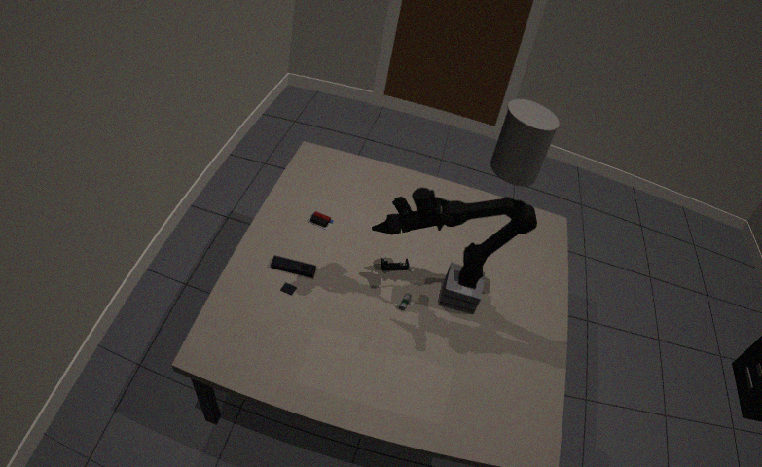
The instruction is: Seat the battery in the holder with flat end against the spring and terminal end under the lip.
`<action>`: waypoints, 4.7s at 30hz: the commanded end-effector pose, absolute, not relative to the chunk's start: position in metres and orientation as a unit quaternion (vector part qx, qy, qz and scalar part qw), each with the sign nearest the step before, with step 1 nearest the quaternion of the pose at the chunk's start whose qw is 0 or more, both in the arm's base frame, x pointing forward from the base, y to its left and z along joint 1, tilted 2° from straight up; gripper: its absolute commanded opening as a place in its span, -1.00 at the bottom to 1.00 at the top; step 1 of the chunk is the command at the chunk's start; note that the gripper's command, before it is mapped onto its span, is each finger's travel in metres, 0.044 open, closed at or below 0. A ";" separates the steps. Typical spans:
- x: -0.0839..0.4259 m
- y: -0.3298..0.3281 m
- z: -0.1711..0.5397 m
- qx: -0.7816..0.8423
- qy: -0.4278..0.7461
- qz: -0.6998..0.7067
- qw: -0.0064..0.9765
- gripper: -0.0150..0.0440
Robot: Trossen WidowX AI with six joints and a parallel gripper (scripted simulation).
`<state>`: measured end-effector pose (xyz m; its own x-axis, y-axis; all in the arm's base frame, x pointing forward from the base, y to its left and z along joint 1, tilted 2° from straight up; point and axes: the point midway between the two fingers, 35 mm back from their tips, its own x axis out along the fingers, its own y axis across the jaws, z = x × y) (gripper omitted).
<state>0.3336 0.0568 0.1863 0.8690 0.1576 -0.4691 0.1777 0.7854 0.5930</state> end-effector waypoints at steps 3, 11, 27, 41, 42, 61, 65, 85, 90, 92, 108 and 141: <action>0.303 0.093 0.094 0.481 0.425 -0.147 0.753 0.30; 0.246 0.110 0.025 0.536 0.497 -0.359 0.580 0.30; 0.197 0.110 -0.008 0.524 0.475 -0.528 0.470 0.30; 0.198 0.110 -0.027 0.524 0.475 -0.528 0.470 0.30; 0.198 0.110 -0.029 0.524 0.475 -0.528 0.470 0.30; 0.196 0.109 -0.058 0.524 0.475 -0.528 0.470 0.30; 0.196 0.109 -0.059 0.524 0.475 -0.528 0.470 0.03; 0.197 0.110 -0.013 0.524 0.476 -0.527 0.471 -0.25; 0.197 0.109 -0.008 0.523 0.476 -0.527 0.472 -0.25; 0.200 0.107 -0.008 0.511 0.489 -0.515 0.485 -0.25; 0.232 0.072 0.000 0.344 0.618 -0.346 0.616 -0.25; 0.274 -0.026 0.017 -0.081 0.704 0.077 0.701 -0.25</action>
<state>0.2715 -0.0156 0.0149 -0.0031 -0.0011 -1.0000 -0.1244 0.9922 -0.0007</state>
